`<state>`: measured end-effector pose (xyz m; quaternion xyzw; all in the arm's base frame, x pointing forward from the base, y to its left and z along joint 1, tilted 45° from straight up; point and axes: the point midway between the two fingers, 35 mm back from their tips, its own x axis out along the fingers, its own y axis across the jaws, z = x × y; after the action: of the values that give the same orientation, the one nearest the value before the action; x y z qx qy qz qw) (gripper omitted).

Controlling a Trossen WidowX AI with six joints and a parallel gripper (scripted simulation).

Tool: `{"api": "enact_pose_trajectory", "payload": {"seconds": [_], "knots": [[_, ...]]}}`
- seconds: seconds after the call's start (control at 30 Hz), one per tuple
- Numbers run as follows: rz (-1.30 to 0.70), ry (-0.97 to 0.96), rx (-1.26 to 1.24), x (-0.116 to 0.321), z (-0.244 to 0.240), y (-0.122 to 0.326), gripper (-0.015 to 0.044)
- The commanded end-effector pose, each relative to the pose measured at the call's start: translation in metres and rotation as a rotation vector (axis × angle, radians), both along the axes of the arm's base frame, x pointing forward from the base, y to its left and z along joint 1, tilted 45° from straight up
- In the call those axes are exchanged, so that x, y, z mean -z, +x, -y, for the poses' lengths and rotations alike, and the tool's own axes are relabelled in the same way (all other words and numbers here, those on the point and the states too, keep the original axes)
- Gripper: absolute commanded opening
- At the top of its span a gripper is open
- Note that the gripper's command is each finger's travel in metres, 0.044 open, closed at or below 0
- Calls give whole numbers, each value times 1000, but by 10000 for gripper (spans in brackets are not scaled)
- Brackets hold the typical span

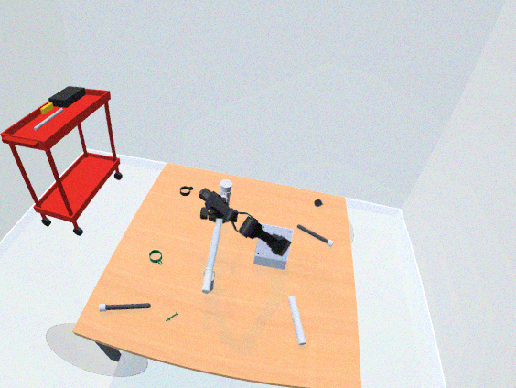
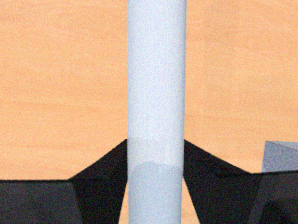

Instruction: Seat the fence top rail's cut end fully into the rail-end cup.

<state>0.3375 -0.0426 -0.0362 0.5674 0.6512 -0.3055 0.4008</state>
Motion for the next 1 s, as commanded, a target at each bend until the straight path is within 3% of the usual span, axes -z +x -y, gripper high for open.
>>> {"api": "enact_pose_trajectory", "payload": {"seconds": [0.0, 0.97], "knots": [[6, -13, 4, 0, 7, 1, 0], [-5, 7, -4, 1, 1, 0, 0]]}}
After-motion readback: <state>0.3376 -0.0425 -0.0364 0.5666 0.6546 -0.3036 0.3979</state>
